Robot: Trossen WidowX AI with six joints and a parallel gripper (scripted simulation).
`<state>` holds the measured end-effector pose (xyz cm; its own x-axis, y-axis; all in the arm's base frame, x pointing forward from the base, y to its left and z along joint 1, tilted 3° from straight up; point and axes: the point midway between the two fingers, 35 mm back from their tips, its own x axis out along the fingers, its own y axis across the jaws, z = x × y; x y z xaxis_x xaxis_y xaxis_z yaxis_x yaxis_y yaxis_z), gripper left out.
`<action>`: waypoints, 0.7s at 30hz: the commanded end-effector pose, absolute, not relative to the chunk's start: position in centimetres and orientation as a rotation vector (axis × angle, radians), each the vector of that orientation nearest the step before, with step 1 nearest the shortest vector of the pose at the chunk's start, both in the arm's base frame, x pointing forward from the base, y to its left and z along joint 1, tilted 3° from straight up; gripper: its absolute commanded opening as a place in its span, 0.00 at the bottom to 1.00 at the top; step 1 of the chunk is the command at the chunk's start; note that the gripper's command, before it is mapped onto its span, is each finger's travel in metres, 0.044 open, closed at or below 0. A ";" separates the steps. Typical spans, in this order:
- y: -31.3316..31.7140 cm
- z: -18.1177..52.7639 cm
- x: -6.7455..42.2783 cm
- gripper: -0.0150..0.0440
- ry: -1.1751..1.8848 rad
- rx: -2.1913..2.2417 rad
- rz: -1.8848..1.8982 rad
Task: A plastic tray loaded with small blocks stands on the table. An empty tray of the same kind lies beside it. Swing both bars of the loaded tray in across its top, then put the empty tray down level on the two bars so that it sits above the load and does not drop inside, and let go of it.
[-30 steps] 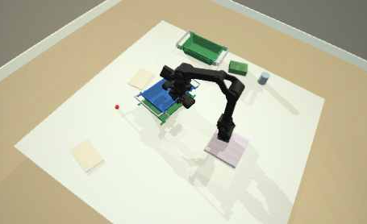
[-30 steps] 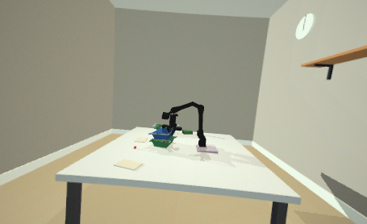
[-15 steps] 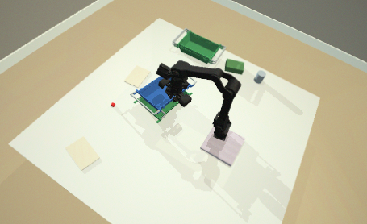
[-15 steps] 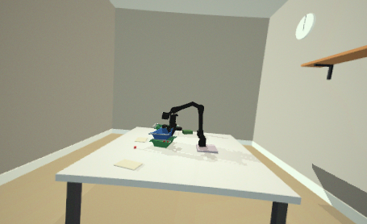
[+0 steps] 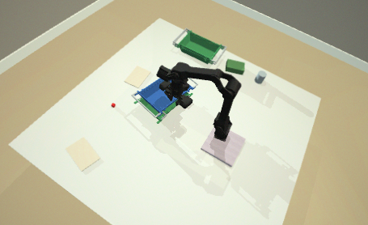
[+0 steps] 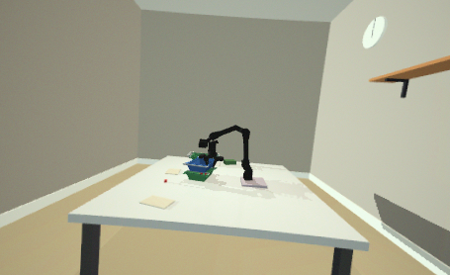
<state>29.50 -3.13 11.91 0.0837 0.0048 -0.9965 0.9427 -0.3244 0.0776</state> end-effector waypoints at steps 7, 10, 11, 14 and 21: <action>-3.1 11.9 29.5 0.85 0.993 1.498 -1.373; -3.1 11.9 29.5 0.93 0.993 1.498 -1.373; -3.1 11.9 29.5 0.95 0.993 1.498 -1.373; -3.1 11.9 29.5 1.00 0.987 1.499 -1.374; -3.1 12.1 29.5 1.00 0.987 1.499 -1.374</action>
<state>29.49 -3.13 11.92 0.0832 0.0049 -0.9965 0.9428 -0.3243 0.0771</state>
